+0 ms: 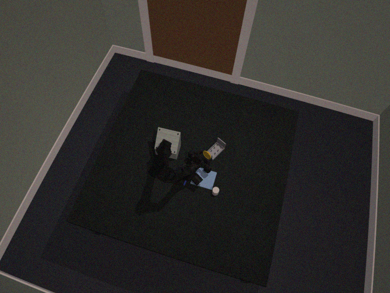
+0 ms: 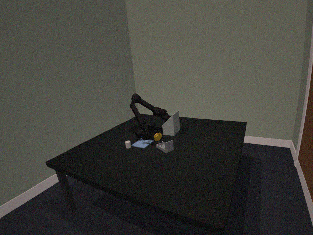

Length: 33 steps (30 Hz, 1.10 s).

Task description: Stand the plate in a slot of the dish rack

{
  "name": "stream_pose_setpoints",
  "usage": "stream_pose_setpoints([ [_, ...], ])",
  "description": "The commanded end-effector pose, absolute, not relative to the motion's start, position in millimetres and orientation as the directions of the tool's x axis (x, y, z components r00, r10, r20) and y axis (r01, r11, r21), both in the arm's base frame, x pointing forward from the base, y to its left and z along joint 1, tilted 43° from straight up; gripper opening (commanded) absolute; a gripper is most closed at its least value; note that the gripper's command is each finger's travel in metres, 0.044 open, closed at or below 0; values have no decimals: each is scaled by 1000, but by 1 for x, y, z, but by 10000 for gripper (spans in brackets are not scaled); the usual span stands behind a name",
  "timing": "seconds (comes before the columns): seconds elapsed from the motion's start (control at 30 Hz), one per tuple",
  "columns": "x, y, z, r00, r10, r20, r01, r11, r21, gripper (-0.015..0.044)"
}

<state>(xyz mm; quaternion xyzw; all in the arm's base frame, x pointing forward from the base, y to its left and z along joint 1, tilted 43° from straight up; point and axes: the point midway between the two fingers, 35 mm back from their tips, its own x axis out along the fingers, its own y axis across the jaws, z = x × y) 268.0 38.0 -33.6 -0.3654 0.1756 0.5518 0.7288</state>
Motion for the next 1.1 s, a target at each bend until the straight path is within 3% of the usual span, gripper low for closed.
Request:
stream_pose_setpoints([
  [0.0,267,39,-33,330,680,-654,-931,122,-344,0],
  [1.07,286,73,-59,345,677,-650,-922,115,-369,0],
])
